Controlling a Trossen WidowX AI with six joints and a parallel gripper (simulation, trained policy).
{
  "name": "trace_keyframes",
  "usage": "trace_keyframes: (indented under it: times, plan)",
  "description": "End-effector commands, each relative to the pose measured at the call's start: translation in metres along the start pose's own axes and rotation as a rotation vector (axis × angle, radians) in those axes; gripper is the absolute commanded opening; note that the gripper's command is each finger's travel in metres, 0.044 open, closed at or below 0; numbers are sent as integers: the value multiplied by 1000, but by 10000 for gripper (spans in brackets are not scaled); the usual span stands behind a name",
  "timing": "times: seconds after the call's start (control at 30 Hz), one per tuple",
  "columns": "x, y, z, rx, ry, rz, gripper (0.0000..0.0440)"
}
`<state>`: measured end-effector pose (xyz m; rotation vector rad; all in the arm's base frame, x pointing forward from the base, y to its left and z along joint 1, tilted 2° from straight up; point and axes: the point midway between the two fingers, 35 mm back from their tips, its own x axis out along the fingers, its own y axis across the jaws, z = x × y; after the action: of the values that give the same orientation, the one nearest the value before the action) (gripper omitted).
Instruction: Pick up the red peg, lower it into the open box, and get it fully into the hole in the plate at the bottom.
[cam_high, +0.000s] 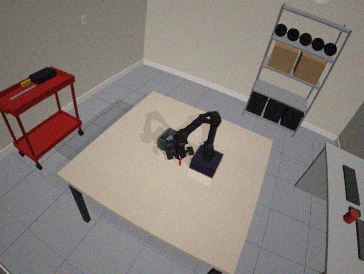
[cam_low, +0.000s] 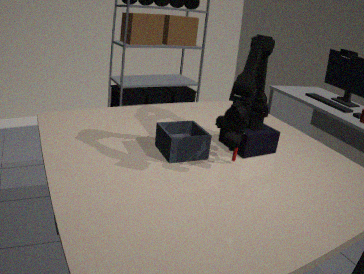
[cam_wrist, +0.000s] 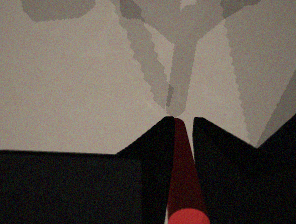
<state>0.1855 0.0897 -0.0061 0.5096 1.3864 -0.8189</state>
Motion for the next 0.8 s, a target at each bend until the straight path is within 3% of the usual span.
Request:
trace_keyframes:
  times: [0.0, 0.77]
  plan:
    - [-7, 1, 6, -12, -21, 10, 0]
    - [-65, 10, 74, -46, -142, 51, 0]
